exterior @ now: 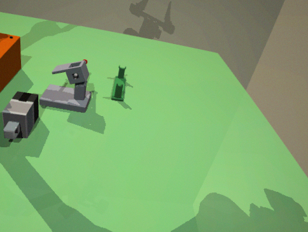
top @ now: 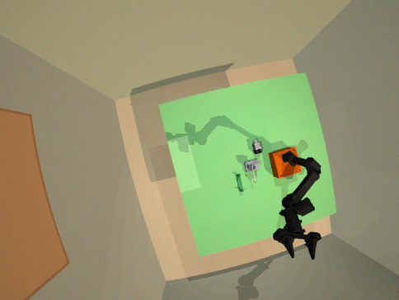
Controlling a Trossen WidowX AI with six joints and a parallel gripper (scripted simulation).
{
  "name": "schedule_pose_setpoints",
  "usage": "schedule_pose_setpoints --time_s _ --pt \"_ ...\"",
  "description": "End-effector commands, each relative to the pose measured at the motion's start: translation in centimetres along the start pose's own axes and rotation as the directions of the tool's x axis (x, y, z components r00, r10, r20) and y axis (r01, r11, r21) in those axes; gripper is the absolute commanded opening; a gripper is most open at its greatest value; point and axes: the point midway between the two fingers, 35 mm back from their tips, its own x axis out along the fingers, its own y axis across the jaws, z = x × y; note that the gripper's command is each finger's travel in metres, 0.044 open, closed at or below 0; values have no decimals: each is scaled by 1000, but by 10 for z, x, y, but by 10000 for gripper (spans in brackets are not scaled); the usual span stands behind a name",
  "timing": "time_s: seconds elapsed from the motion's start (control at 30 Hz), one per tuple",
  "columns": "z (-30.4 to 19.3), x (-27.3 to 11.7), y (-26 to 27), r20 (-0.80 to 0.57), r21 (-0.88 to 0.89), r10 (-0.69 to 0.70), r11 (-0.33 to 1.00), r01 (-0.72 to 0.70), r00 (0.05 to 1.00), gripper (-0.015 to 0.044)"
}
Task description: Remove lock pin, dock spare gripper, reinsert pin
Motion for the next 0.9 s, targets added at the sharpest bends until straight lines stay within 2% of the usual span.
schedule_pose_setpoints --time_s 0.0,0.1,0.23,0.37,0.5,0.63,0.77,0.87 --pt "2 0 2 9 10 6 1000 -6 1000 374" --pt "31 -8 22 130 135 95 984 -112 987 300" --pt "80 -34 55 340 301 234 891 -341 911 300" --pt "125 -75 82 536 381 346 714 -587 770 300" --pt "164 -127 101 701 371 424 470 -801 574 300" --pt "193 -188 110 823 283 459 181 -942 336 300" --pt "210 -255 110 890 142 449 -120 -983 73 300" --pt "215 -306 103 902 21 412 -336 -942 -127 300"
